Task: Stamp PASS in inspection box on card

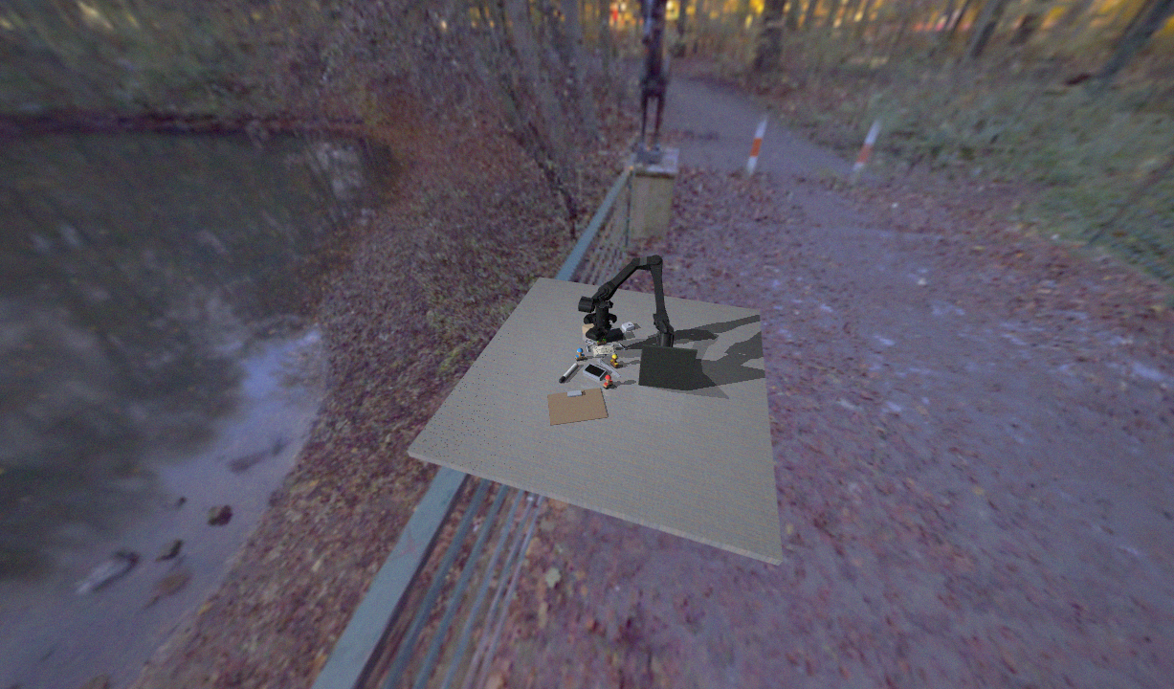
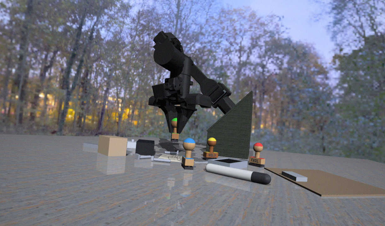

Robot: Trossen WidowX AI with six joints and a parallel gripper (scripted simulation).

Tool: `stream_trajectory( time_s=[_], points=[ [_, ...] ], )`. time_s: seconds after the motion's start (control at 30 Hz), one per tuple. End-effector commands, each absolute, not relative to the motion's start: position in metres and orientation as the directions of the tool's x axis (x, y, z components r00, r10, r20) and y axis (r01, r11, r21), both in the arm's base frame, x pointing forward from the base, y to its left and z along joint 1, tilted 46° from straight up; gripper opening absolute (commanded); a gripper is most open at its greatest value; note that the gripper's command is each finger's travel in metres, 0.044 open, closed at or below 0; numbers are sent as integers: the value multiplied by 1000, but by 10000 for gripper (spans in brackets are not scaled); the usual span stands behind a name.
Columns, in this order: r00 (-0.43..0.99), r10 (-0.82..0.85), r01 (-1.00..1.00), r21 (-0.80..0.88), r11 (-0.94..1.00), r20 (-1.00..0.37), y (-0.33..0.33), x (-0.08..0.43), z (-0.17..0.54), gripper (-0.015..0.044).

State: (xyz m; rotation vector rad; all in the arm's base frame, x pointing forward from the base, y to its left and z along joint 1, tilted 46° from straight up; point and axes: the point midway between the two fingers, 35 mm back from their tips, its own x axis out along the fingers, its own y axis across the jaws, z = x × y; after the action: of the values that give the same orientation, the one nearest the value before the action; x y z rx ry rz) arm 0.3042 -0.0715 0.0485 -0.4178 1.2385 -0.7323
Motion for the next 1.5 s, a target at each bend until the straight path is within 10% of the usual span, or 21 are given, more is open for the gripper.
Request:
stream_trajectory(
  time_s=[0.0, 1.47],
  points=[
    [144, -701, 269, -654, 707, -699, -73, 304, 46, 0],
    [145, -703, 268, -656, 705, -696, -95, 308, 26, 0]
  ],
)
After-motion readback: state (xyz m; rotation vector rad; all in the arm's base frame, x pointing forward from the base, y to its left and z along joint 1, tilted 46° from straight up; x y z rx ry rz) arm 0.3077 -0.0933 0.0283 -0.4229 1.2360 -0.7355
